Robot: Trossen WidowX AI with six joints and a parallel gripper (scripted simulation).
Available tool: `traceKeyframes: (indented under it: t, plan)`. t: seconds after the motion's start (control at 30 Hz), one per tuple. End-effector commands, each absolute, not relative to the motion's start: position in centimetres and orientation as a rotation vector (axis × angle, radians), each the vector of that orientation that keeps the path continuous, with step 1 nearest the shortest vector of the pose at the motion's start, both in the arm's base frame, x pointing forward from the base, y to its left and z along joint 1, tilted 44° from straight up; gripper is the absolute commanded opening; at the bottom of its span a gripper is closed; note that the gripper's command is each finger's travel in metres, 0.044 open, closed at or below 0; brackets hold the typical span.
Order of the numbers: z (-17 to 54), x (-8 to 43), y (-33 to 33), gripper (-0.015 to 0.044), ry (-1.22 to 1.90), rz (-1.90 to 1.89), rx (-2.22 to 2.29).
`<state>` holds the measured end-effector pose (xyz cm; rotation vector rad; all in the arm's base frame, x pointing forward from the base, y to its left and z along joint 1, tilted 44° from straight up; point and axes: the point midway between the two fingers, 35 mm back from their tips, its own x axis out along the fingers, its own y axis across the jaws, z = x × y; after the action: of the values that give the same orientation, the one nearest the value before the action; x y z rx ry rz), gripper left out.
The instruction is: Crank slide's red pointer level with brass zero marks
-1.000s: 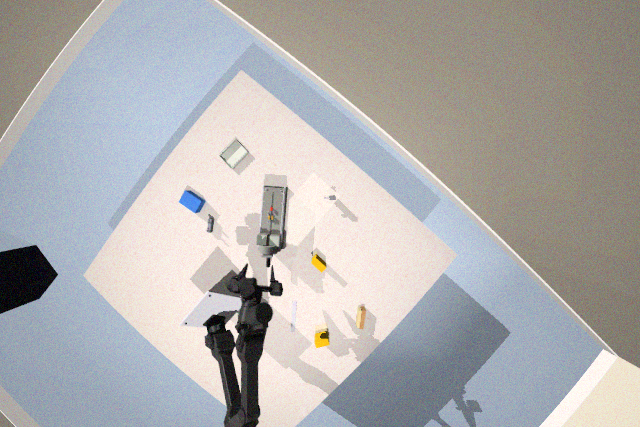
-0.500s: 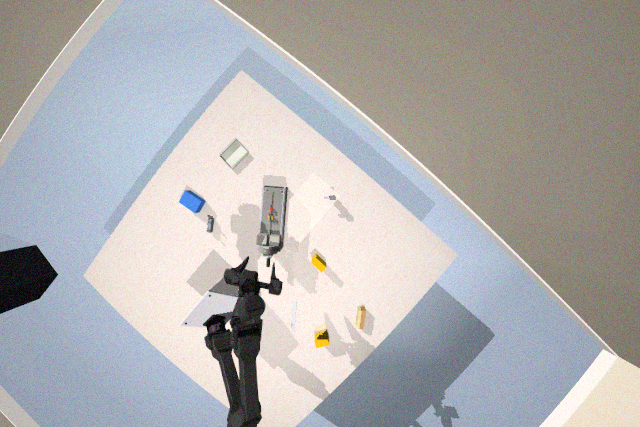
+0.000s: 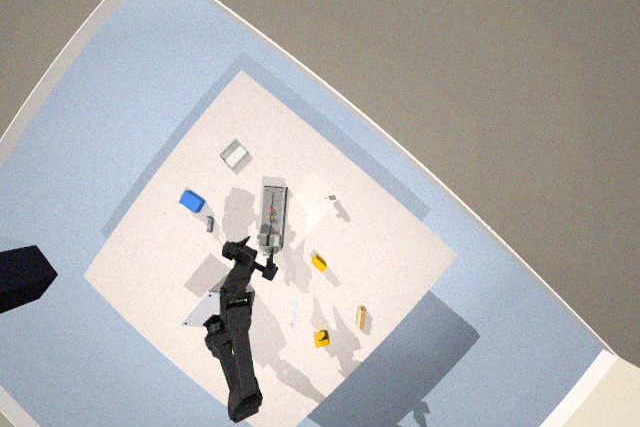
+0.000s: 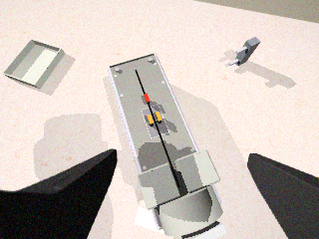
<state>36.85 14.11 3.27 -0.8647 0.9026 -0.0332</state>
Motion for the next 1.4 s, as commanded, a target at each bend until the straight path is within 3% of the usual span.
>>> traceKeyframes:
  t: [0.0, 0.4, 1.03, 1.37]
  plan:
    - [2.3, 37.7, 15.4, 0.044, 0.877, -0.09, -0.842]
    - [-1.8, 38.3, 11.9, 0.044, 0.871, -0.101, -0.839]
    - [-1.7, 38.3, 11.9, 0.044, 0.871, -0.102, -0.839]
    - [2.2, 37.9, 15.4, 0.044, 0.872, -0.103, -0.835]
